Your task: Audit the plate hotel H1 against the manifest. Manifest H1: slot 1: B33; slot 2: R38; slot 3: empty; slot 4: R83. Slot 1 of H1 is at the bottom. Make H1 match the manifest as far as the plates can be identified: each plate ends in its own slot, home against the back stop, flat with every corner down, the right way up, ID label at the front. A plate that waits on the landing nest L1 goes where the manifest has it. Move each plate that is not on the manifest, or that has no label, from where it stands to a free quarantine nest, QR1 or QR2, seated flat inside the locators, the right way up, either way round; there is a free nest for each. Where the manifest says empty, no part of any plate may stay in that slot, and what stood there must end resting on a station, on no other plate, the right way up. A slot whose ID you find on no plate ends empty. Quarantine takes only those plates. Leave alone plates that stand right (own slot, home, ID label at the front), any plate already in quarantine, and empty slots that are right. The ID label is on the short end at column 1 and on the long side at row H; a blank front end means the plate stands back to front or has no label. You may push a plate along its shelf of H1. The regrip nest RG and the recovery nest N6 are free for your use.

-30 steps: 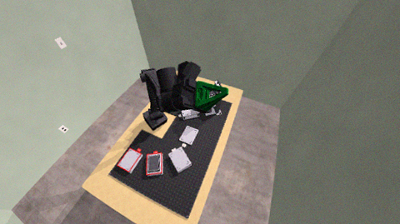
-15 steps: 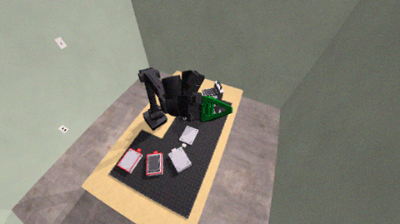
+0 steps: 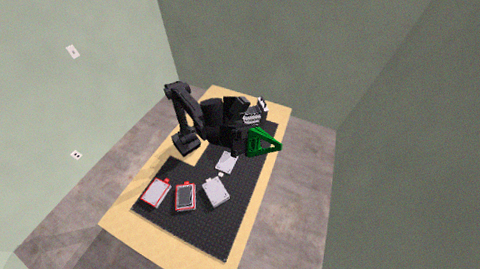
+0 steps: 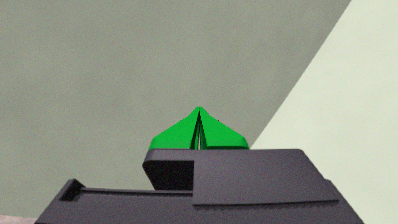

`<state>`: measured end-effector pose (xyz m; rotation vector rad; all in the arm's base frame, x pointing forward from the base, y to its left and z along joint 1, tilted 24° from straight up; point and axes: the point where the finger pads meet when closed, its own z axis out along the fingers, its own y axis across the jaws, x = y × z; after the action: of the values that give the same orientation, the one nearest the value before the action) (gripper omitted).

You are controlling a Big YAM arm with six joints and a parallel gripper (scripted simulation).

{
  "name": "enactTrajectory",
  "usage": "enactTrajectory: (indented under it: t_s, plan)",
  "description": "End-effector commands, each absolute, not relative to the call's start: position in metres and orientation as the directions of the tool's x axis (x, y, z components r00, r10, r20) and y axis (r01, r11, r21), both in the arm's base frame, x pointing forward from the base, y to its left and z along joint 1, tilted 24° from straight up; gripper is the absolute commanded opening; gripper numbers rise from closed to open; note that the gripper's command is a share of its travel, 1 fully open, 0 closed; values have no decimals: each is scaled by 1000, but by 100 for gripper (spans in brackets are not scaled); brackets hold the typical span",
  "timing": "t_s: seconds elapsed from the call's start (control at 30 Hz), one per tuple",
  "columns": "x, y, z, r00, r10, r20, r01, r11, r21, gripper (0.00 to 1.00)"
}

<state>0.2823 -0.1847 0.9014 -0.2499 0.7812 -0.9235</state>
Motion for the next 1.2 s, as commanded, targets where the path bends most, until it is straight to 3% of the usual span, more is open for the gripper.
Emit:
enactTrajectory:
  t_s: [0.0, 0.17, 0.4, 0.63, 0.87, 1.17]
  plan:
    - [256, -153, 927, 400, -780, -481, 618, 617, -486, 0]
    - [280, -170, 896, 385, -704, -597, 560, 692, -456, 0]
    - [304, -184, 876, 376, -722, -581, 571, 674, -468, 0]
    - [281, -159, 897, 404, -649, -645, 526, 741, -416, 0]
    - [331, -192, 841, 357, -617, -701, 502, 760, -413, 0]
    - [307, -165, 862, 374, -546, -750, 462, 811, -359, 0]
